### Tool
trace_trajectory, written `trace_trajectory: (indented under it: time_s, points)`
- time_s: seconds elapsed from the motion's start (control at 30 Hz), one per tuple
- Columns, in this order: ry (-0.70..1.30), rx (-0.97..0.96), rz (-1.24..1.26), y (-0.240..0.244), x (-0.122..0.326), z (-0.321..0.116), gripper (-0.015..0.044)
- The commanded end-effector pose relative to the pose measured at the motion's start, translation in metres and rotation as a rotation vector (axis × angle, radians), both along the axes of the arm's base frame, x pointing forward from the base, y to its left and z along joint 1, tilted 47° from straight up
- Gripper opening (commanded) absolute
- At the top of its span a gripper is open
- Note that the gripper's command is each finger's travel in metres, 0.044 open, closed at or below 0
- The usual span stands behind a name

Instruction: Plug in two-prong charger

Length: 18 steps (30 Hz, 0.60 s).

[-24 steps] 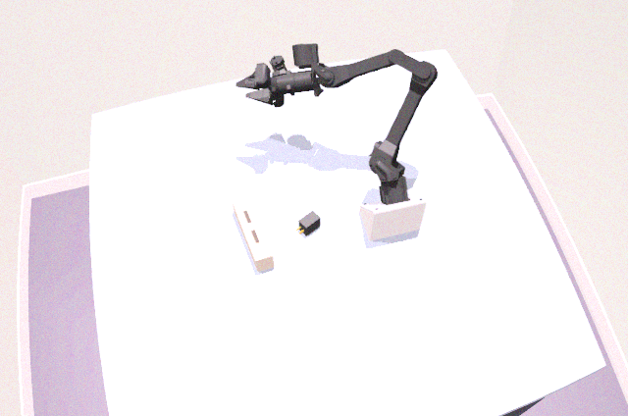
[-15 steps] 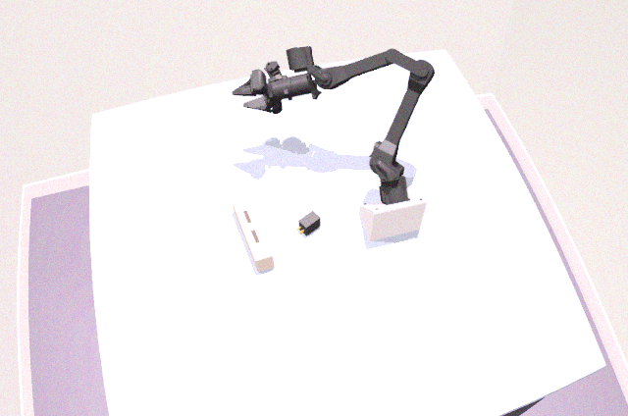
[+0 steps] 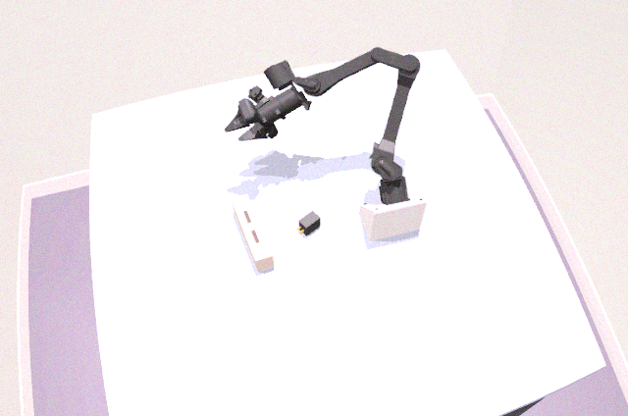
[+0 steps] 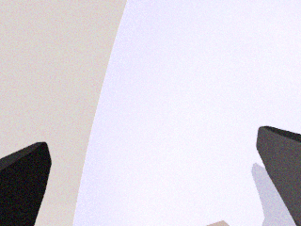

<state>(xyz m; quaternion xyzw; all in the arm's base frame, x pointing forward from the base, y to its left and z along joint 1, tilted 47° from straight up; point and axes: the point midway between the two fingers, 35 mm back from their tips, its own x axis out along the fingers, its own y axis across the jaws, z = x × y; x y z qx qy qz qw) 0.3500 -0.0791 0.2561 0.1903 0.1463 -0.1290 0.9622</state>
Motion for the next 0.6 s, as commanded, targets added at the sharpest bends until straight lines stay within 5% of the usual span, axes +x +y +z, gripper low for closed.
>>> trace_trajectory:
  time_s: [0.0, 0.57]
  points:
    - [0.083, -0.009, 0.022, 0.010, 0.005, -0.020, 0.0440]
    - [0.547, -0.109, 0.097, 0.056, -0.003, -0.120, 0.0440]
